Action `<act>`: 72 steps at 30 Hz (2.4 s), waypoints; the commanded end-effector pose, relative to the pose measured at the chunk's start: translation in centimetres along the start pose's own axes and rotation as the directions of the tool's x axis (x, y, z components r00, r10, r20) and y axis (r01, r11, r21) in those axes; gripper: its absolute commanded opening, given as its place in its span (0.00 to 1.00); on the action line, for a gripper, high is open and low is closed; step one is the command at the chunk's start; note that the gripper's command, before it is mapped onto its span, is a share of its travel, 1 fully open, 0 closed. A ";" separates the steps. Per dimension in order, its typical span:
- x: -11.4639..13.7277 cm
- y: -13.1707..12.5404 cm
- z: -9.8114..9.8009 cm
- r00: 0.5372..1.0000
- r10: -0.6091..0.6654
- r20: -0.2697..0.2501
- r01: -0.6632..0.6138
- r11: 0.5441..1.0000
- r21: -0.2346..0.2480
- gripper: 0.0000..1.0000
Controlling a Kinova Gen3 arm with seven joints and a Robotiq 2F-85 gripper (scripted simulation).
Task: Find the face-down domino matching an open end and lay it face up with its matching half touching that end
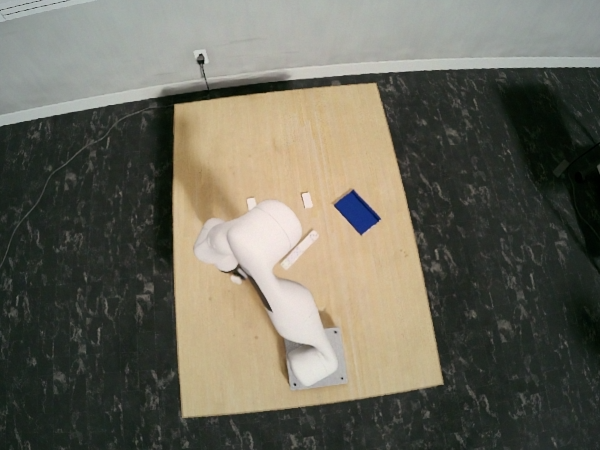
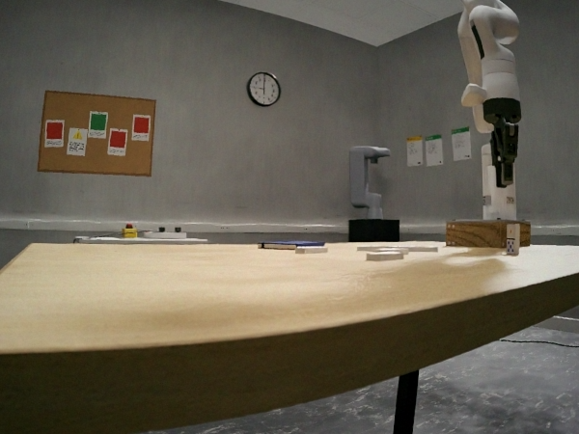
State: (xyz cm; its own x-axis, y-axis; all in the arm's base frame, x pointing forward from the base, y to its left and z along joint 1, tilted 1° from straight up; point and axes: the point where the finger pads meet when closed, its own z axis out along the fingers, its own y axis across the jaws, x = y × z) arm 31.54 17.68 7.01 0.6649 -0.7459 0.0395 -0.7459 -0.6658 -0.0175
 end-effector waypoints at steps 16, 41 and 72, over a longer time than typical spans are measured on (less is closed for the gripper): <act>0.3 0.0 0.1 0.995 0.025 0.100 -0.023 1.000 -0.019 0.49; 0.3 -0.1 0.0 0.985 0.040 0.168 -0.036 0.999 -0.027 0.49; 0.3 -0.1 0.0 0.984 0.041 0.174 -0.037 0.999 -0.028 0.49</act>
State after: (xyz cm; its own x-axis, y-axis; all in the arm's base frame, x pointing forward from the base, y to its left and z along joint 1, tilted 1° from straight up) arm 31.83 17.51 6.99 0.6300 -0.7646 -0.1361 -0.7709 -0.6369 0.0102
